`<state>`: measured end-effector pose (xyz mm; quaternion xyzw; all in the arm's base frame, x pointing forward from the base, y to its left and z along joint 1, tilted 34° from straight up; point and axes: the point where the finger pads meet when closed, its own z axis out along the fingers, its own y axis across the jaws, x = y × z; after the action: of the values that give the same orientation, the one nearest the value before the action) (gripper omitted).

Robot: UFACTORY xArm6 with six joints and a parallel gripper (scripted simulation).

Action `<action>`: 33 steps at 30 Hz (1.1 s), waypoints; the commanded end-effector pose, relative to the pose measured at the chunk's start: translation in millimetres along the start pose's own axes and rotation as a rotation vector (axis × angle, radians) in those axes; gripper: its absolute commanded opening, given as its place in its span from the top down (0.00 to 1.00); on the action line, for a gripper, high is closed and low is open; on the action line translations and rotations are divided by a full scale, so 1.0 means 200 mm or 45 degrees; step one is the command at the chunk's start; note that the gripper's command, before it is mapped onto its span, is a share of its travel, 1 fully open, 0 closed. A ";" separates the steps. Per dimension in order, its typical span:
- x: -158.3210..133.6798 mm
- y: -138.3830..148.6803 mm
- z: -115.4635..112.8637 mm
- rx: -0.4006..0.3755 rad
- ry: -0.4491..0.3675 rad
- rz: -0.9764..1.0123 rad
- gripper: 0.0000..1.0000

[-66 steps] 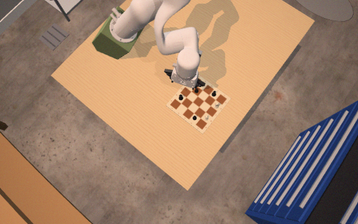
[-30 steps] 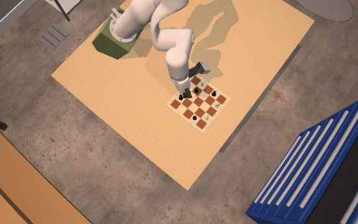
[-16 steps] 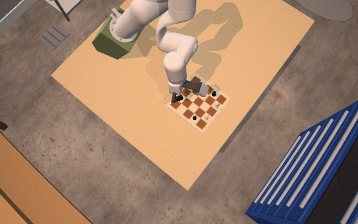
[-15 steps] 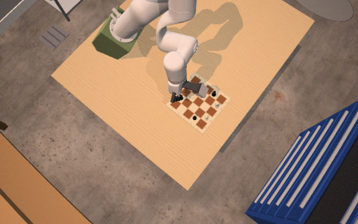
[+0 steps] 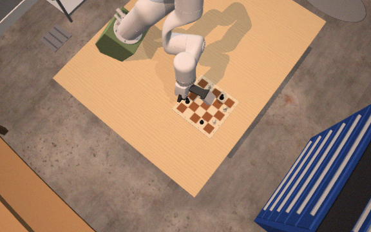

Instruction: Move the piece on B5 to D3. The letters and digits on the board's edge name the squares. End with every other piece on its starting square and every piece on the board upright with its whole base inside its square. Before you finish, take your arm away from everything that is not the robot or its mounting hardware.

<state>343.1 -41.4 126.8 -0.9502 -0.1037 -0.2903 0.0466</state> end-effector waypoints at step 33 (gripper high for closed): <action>0.00 0.00 0.02 -0.002 0.001 0.000 0.63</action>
<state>344.6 -40.8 124.6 -0.9505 -0.1034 -0.2895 0.0464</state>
